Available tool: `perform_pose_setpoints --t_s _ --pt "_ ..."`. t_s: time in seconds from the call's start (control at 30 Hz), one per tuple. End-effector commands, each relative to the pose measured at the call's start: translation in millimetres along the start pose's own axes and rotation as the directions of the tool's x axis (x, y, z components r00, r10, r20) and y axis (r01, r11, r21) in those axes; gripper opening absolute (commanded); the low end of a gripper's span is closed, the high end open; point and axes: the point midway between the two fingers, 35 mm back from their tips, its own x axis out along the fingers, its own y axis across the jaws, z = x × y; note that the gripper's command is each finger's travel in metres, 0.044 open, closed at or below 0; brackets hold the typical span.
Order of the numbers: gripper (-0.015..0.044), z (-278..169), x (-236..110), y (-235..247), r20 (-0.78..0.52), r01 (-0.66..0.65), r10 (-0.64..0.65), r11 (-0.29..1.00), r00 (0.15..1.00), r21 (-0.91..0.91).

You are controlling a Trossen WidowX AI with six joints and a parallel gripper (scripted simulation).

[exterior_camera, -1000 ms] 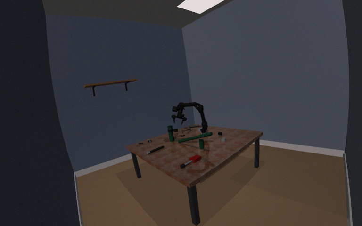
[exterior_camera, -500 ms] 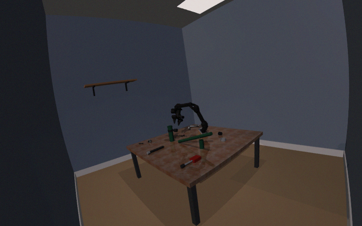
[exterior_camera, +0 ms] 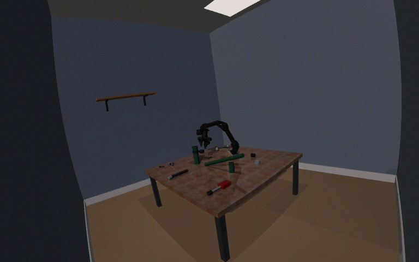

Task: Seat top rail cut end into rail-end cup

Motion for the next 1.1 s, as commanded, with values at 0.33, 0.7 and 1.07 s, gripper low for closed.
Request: perform_pose_setpoints --t_s 0.33,0.7,1.07 --pt "0.044 -1.1 18.4 0.4 0.002 0.001 0.0 1.0 1.0 -0.025" --pt "0.044 -1.5 36.6 0.1 0.007 -0.007 0.008 0.999 1.0 -0.039" --pt "0.044 -0.8 54.7 0.2 0.014 -0.014 0.015 0.999 1.0 -0.053"
